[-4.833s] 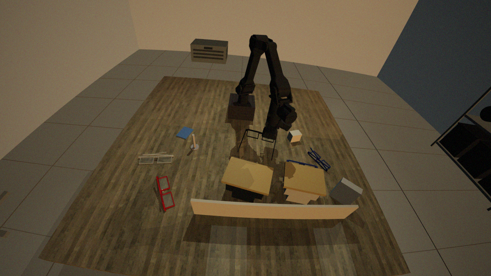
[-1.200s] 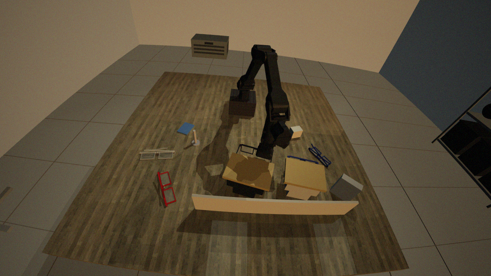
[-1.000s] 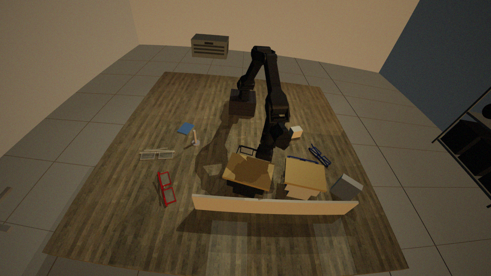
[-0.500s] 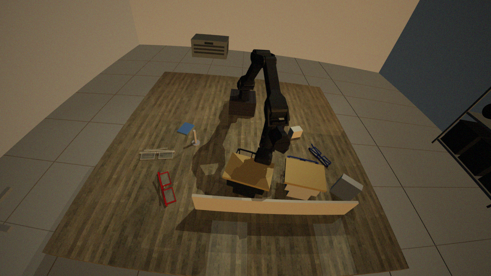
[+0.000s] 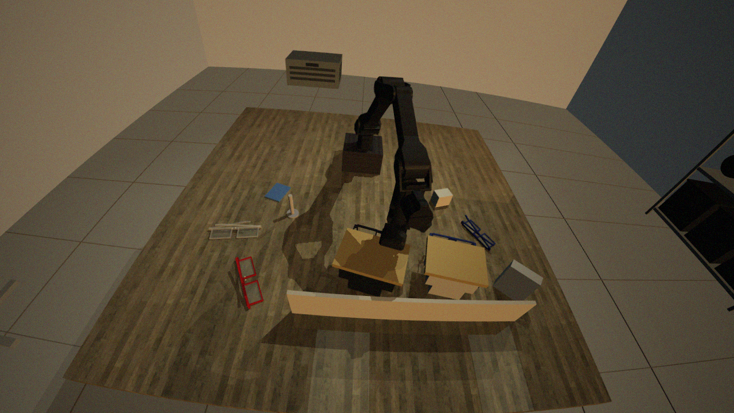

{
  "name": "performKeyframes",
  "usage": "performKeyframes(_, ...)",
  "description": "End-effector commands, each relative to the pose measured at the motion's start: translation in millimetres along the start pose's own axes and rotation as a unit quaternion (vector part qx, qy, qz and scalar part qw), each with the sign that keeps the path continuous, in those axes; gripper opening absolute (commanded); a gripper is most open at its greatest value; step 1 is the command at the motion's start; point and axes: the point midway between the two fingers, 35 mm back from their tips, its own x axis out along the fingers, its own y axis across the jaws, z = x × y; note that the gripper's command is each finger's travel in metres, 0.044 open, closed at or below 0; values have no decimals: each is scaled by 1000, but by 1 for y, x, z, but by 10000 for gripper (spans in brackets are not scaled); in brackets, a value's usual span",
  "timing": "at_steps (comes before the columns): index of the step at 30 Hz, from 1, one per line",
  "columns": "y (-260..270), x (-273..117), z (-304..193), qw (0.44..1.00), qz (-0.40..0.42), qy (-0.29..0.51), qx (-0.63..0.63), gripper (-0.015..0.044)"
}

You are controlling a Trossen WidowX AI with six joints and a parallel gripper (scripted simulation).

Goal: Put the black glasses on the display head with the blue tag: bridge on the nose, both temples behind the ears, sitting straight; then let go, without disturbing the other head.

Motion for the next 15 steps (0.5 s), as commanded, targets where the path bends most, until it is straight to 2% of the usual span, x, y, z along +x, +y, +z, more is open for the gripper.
performKeyframes(1,-3,-2,0,1000,-3,-1,-3,0)
performKeyframes(15,-2,4,1,1000,-3,-1,-3,0)
